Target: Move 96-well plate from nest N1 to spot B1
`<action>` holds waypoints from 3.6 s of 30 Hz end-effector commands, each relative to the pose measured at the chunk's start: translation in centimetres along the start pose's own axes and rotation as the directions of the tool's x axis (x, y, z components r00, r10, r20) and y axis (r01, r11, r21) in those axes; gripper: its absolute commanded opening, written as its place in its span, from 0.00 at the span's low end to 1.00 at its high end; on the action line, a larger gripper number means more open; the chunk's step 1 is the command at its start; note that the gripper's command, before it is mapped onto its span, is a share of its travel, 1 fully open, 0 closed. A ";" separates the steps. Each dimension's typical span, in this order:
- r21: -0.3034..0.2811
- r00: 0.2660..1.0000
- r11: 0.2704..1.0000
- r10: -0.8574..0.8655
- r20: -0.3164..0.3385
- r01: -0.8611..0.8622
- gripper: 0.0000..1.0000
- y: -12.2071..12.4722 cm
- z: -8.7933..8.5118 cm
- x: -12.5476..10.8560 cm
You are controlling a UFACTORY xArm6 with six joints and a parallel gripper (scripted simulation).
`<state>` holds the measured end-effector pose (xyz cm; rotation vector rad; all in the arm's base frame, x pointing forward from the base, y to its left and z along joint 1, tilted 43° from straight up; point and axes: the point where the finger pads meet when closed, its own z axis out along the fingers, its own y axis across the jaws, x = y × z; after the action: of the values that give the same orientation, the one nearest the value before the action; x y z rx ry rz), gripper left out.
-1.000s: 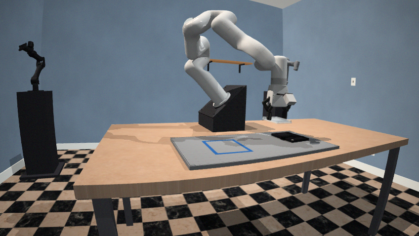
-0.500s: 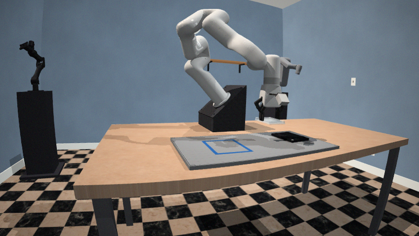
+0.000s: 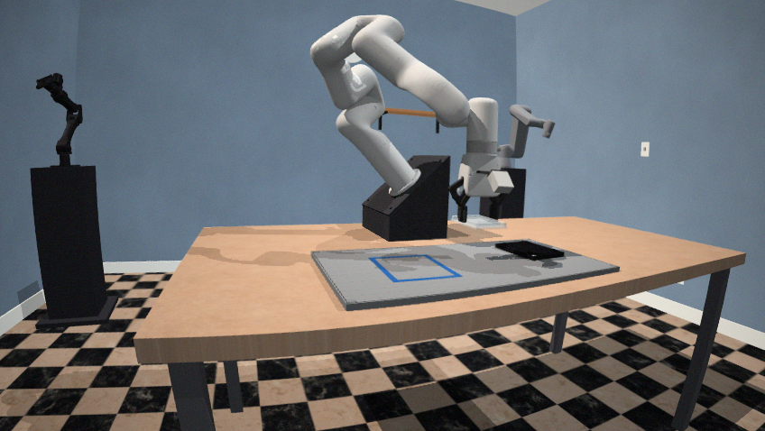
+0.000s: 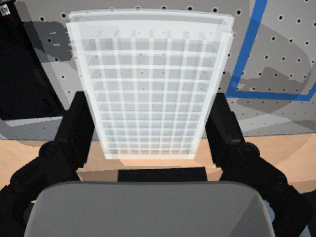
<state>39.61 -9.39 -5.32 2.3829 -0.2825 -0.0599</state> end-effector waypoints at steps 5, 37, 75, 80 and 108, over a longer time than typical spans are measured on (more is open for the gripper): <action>0.002 1.000 1.000 -0.001 -0.003 0.001 0.00 2.2 -0.1 0.4; 0.002 1.000 1.000 -0.001 -0.003 0.001 0.00 11.5 0.3 1.7; 0.001 1.000 1.000 -0.001 -0.003 0.001 0.00 18.0 0.5 2.6; 0.001 1.000 1.000 -0.001 -0.003 0.001 0.00 17.9 0.5 2.6; 0.001 1.000 1.000 -0.001 -0.003 0.001 0.00 17.9 2.1 2.6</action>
<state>38.50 -23.82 5.54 2.3841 -0.2807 -0.0607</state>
